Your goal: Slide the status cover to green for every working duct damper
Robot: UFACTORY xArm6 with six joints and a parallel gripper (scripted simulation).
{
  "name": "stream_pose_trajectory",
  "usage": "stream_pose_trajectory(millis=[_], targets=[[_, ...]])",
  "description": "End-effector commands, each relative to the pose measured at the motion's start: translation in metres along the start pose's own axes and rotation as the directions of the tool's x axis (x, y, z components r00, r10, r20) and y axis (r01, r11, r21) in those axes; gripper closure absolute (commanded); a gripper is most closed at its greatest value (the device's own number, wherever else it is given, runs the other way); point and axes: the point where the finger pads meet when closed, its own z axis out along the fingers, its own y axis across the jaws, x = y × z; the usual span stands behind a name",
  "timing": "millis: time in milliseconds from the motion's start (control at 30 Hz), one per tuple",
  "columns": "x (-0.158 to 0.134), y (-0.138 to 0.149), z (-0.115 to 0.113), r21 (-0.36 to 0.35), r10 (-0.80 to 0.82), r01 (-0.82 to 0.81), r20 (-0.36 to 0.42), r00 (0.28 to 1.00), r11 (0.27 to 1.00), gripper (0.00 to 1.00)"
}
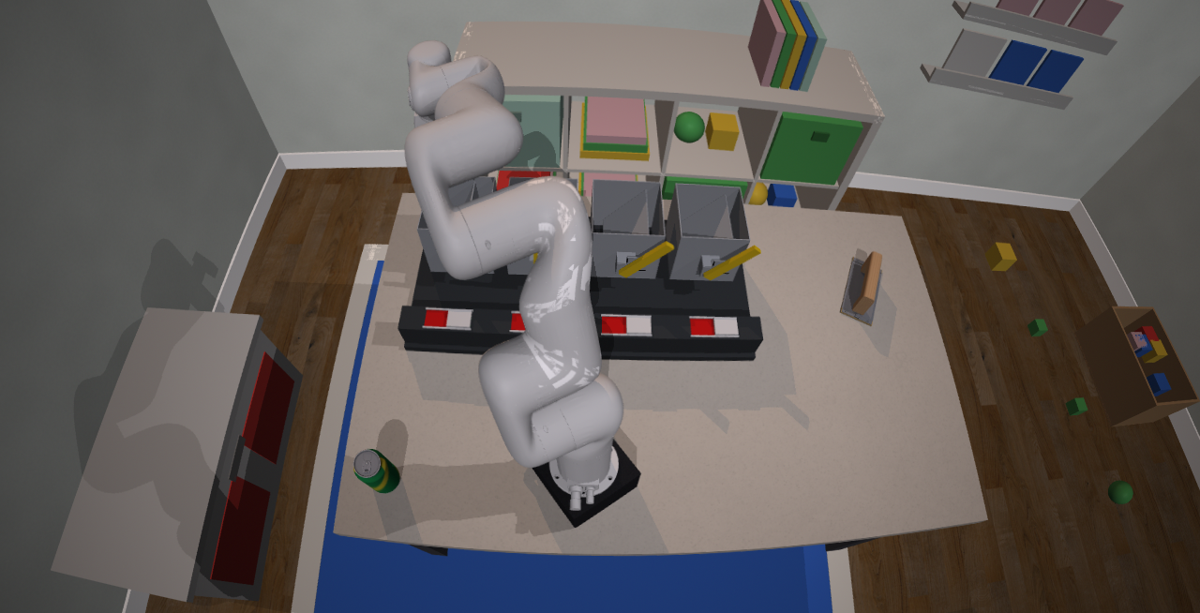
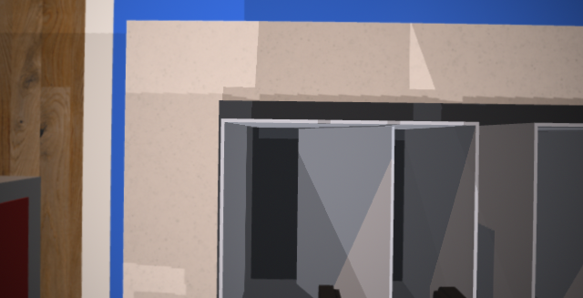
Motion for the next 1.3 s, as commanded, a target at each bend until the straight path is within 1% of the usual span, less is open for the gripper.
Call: stream_pose_trajectory(millis=[0, 700, 800, 900, 1033, 1100, 1133, 1267], targets=[[0.001, -0.001, -0.003, 0.003, 0.000, 0.000, -0.005, 1.000, 1.000, 0.61], [0.000, 0.000, -0.002, 0.007, 0.000, 0.001, -0.004, 1.000, 1.000, 0.61], [-0.011, 0.006, 0.001, 0.049, -0.003, 0.004, -0.002, 1.000, 0.999, 0.61], [-0.035, 0.022, 0.009, 0.134, 0.003, -0.002, -0.007, 1.000, 0.991, 0.61], [-0.052, 0.031, 0.014, 0.195, -0.002, 0.003, -0.002, 1.000, 0.981, 0.61], [-0.052, 0.031, 0.014, 0.195, -0.002, 0.003, -0.002, 1.000, 0.981, 0.61], [-0.064, 0.038, 0.017, 0.235, -0.002, 0.002, -0.003, 1.000, 0.972, 0.61], [-0.083, 0.050, 0.023, 0.298, -0.002, 0.002, -0.002, 1.000, 0.954, 0.61]])
